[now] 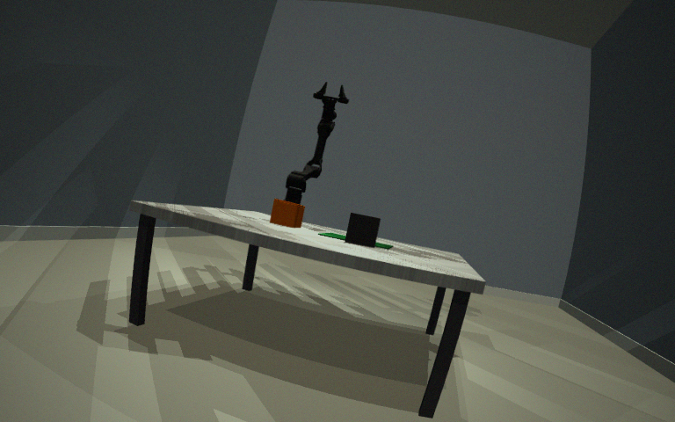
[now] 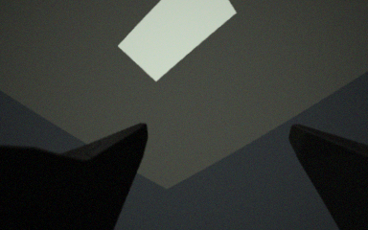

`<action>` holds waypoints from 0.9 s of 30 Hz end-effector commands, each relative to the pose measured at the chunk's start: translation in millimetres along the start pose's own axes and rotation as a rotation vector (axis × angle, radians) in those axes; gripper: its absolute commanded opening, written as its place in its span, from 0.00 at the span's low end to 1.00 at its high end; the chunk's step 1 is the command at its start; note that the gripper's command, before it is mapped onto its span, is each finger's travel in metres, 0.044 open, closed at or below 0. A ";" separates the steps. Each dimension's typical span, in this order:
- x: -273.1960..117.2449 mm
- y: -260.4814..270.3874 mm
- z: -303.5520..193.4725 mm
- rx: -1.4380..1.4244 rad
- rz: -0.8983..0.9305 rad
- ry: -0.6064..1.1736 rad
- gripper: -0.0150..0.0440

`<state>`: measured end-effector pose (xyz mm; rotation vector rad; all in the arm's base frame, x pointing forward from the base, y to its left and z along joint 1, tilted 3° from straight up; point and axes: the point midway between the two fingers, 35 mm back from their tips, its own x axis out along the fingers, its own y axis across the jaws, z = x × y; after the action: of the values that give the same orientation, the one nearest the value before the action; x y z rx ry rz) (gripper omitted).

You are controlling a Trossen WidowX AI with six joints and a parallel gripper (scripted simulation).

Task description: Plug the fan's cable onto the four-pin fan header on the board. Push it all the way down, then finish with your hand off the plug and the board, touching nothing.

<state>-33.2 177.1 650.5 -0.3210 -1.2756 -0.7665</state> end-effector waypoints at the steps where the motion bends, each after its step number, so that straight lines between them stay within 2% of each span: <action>1: 31.7 -46.1 -45.7 0.045 -0.063 0.162 1.00; 8: 64.8 -103.7 -144.8 0.145 -0.118 0.467 1.00; 14: 68.3 -123.9 -244.1 0.223 -0.118 0.751 1.00; 21: 41.0 -115.2 -361.4 0.283 -0.080 1.097 1.00; 27: 0.0 -86.8 -430.8 0.312 0.004 1.343 1.00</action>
<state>189.2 -147.7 540.1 0.3971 -0.2321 -0.6142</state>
